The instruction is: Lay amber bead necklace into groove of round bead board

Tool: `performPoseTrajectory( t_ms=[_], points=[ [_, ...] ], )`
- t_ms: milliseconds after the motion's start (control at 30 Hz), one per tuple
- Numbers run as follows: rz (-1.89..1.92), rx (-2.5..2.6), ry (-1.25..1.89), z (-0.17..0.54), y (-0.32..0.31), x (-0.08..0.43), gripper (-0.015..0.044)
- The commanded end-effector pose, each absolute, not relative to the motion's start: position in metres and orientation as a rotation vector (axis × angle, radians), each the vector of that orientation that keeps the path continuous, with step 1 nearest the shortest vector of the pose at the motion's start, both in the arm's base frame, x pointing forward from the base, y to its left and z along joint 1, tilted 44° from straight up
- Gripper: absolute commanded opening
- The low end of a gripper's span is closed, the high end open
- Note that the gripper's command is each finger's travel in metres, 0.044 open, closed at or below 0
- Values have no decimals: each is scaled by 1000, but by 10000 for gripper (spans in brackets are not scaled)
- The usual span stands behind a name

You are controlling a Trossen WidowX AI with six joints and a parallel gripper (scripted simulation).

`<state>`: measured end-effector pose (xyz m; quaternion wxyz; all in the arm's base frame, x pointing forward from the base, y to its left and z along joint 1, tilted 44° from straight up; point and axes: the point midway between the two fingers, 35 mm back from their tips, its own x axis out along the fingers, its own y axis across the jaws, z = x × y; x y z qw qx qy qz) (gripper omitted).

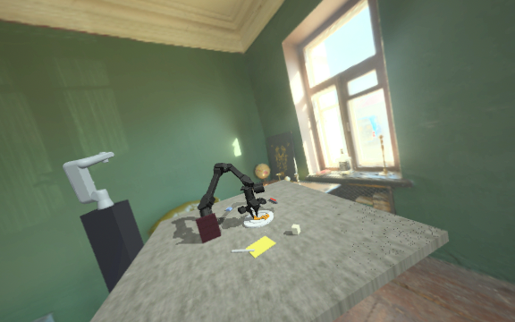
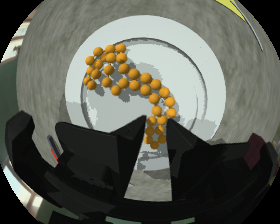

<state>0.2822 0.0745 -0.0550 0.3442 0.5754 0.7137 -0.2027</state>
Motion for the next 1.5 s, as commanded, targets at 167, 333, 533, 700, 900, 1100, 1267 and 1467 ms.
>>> performPoseTrajectory(
  t_ms=[167, 333, 533, 700, 900, 1100, 1267, 1467],
  points=[
    [-523, 1495, 1852, -55, 75, 283, 0],
    [-523, 1495, 1852, -55, 75, 283, 0],
    [-523, 1495, 1852, -55, 75, 283, 0],
    [-524, 1496, 1852, -52, 71, 283, 0],
    [-528, 1502, 1856, -39, 58, 285, 0],
    [-529, 1503, 1856, -36, 58, 287, 0],
    [-528, 1503, 1855, -32, 64, 300, 0],
    [-527, 1503, 1854, -26, 72, 316, 0]
  ],
)
